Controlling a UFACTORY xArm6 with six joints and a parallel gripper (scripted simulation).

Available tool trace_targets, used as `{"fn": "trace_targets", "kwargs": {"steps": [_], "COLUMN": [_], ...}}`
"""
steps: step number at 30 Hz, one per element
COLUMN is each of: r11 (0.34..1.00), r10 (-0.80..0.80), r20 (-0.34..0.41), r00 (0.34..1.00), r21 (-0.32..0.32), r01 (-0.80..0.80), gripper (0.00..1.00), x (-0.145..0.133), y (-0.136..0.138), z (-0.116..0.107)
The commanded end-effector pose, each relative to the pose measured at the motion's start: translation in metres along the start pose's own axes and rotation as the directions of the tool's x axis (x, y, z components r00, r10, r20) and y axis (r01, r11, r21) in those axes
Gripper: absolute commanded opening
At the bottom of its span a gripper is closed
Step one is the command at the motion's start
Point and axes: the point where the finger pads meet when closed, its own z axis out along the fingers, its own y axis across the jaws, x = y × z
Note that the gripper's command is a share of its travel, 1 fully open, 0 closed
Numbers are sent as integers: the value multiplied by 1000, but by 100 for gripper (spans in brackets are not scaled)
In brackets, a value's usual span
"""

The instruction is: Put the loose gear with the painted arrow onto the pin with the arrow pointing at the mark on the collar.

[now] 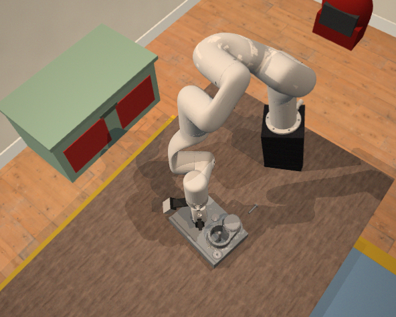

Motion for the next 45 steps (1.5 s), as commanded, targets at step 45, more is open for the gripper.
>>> {"fn": "trace_targets", "kwargs": {"steps": [45], "r11": [1000], "r10": [0], "r20": [-9], "r00": [1000], "r21": [9], "r01": [0], "gripper": [0], "x": [4], "y": [-3], "z": [-75]}}
